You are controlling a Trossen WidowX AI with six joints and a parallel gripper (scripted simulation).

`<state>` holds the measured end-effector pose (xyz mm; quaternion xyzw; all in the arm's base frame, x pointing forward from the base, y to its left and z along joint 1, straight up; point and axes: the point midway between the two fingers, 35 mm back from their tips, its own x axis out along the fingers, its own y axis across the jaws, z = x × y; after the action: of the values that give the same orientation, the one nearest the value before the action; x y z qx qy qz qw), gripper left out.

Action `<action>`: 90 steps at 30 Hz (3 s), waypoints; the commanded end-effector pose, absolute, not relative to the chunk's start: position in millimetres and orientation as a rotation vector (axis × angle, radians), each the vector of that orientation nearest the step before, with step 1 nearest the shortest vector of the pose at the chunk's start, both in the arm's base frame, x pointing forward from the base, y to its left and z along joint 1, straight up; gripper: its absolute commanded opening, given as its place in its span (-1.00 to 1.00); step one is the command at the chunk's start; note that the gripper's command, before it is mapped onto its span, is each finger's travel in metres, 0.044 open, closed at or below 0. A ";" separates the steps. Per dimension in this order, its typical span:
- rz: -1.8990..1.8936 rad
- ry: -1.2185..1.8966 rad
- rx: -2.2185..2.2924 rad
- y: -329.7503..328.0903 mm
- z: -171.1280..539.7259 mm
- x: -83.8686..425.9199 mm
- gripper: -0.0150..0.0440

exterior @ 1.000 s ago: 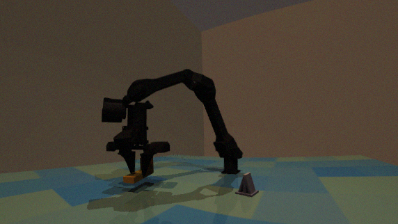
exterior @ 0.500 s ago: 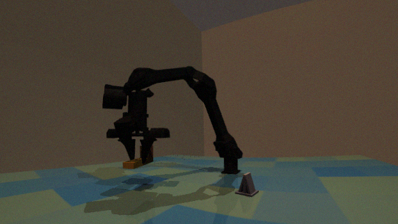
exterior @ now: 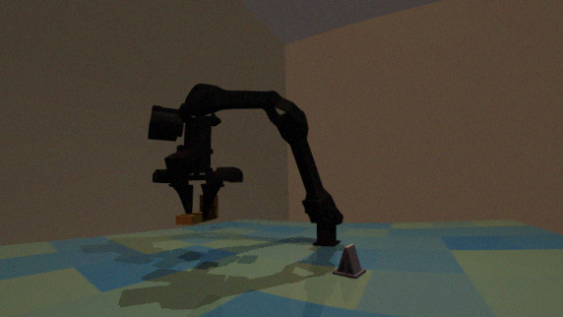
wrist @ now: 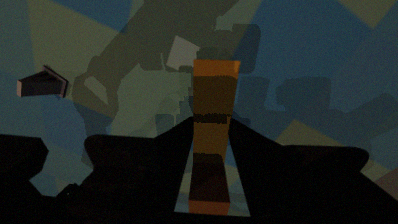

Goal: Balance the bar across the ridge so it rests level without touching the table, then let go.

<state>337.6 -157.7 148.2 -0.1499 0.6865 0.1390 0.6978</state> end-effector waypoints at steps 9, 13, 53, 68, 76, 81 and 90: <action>0.407 1.502 -0.435 -110.3 154.8 343.9 -0.49; 0.440 1.495 -0.468 -94.3 155.1 344.7 -0.49; 0.780 1.394 -0.795 60.1 155.1 310.4 -0.49; 0.907 1.342 -0.916 109.7 153.4 278.0 -0.49; 0.971 1.312 -0.978 132.4 152.2 256.9 -0.49; 1.008 1.294 -1.013 144.5 151.3 242.6 -0.49; 1.023 1.287 -1.027 149.8 147.0 235.6 -0.49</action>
<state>238.2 148.9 147.9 -0.4377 0.5498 0.4343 0.5635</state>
